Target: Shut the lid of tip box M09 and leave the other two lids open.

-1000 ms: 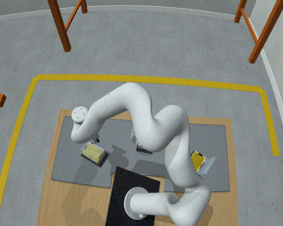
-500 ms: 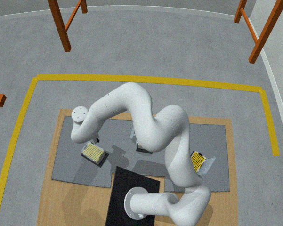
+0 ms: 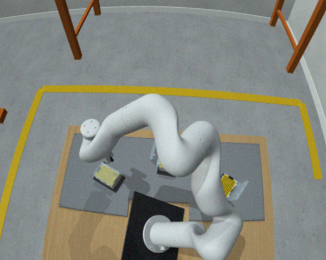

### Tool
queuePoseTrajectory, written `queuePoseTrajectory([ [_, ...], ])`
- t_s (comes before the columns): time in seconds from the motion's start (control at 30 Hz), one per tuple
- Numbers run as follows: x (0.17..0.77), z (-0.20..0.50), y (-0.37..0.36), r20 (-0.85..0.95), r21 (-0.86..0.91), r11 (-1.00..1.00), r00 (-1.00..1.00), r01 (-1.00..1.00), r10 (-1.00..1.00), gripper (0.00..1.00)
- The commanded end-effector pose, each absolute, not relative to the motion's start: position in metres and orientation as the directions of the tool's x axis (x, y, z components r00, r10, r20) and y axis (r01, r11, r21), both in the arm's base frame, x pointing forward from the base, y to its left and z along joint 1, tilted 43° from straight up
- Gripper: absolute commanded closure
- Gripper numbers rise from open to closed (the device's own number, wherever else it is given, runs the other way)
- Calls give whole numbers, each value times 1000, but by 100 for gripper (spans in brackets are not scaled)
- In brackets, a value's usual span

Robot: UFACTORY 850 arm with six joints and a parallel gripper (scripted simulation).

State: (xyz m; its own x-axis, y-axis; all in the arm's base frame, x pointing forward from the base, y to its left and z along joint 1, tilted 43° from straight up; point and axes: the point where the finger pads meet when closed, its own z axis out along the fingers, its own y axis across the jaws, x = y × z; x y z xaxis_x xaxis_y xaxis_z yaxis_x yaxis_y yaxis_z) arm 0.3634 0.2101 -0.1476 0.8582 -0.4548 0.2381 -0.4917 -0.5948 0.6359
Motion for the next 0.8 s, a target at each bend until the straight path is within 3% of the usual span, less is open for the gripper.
queuePoseTrajectory([
  [0.0, 365, -142, 216, 239, 634, -596, 858, -493, -455, 100],
  [0.77, 368, -127, 230, 239, 634, -596, 858, -493, -455, 100],
])
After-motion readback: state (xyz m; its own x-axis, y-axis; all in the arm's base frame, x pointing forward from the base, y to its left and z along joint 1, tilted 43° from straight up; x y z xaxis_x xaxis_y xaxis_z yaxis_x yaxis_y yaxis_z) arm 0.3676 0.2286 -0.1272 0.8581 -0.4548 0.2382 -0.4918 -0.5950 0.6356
